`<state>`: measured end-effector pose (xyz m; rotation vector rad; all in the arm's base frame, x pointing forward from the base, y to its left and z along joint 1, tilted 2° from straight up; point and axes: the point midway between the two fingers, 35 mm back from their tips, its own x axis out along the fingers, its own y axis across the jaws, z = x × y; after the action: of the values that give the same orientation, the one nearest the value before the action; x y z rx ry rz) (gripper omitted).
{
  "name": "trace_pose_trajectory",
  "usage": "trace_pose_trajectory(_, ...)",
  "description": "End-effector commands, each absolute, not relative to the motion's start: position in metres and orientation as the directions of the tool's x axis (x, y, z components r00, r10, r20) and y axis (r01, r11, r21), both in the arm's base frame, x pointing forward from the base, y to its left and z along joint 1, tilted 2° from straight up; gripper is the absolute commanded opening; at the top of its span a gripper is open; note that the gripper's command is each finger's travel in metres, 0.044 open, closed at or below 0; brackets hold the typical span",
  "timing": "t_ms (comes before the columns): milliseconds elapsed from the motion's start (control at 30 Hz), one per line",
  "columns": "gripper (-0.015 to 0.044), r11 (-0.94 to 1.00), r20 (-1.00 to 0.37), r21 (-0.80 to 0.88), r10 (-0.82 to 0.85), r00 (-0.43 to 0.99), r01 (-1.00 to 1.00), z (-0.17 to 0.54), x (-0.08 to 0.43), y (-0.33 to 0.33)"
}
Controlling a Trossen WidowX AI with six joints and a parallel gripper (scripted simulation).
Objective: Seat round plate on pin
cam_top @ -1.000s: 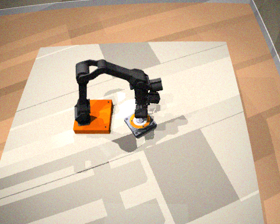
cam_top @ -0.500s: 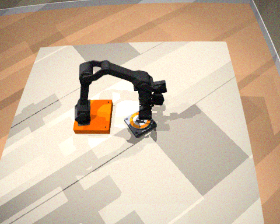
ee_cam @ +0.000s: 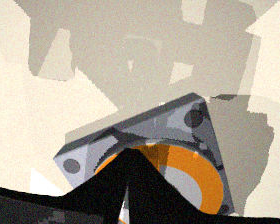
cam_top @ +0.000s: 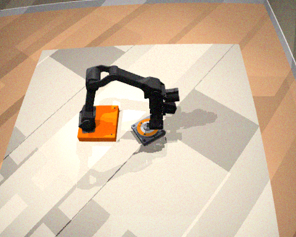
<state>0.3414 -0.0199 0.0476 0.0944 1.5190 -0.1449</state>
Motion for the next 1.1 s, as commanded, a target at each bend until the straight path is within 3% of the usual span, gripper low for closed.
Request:
trace_pose_trajectory(0,0.0,0.987,-0.999,-0.035,-0.04,0.034,0.154,0.046,0.342,-0.026)
trace_pose_trajectory(1067,0.0,0.987,-0.998,-0.038,-0.044,0.034,0.154,0.05,0.337,-0.064)
